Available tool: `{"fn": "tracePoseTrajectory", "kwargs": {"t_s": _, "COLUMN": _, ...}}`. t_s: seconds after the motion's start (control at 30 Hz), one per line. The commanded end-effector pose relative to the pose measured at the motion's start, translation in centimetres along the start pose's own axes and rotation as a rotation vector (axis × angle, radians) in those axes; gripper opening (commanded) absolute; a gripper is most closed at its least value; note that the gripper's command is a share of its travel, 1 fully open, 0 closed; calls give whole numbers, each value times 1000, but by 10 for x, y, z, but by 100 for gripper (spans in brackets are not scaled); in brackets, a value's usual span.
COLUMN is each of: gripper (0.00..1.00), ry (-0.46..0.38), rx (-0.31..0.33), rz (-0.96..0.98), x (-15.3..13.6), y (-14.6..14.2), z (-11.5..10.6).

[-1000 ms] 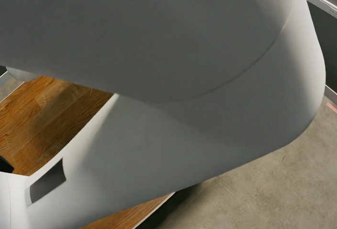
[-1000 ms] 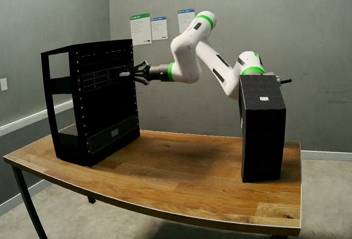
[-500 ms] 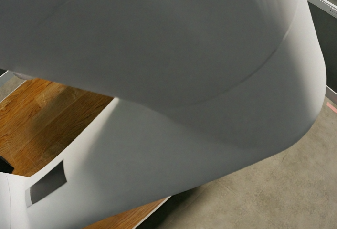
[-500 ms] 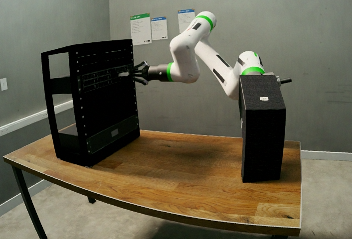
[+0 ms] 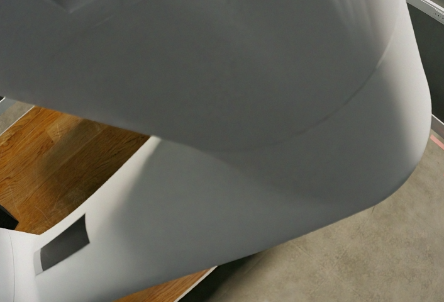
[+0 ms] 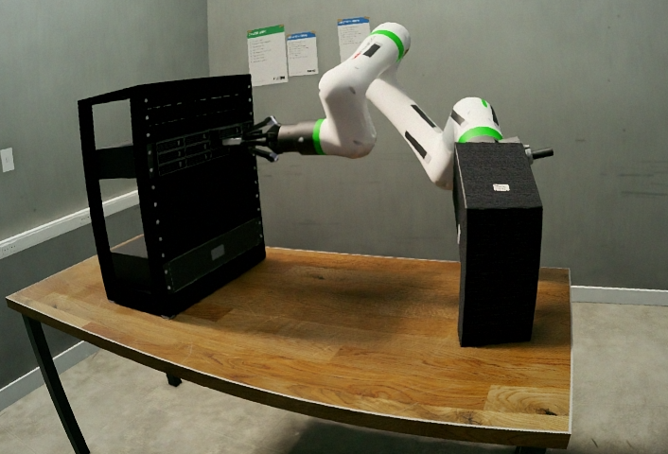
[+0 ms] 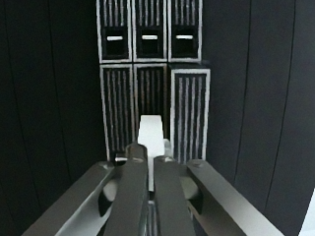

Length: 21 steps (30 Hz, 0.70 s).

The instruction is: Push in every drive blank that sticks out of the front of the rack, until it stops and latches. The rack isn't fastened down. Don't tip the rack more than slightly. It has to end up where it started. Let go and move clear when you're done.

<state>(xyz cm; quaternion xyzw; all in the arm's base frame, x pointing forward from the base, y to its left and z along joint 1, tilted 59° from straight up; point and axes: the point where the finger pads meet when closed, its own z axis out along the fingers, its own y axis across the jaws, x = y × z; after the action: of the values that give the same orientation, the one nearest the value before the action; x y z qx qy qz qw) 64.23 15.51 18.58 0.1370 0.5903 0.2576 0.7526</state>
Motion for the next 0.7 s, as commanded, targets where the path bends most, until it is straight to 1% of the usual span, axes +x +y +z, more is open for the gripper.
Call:
{"fn": "tracePoseTrajectory", "kwargs": {"t_s": 0.0, "gripper": 10, "ry": 0, "rx": -1, "rz": 1, "x": 0, "y": 1, "z": 0}}
{"fn": "tracePoseTrajectory", "kwargs": {"t_s": 0.67, "gripper": 10, "ry": 0, "rx": -1, "rz": 1, "x": 0, "y": 1, "z": 4}}
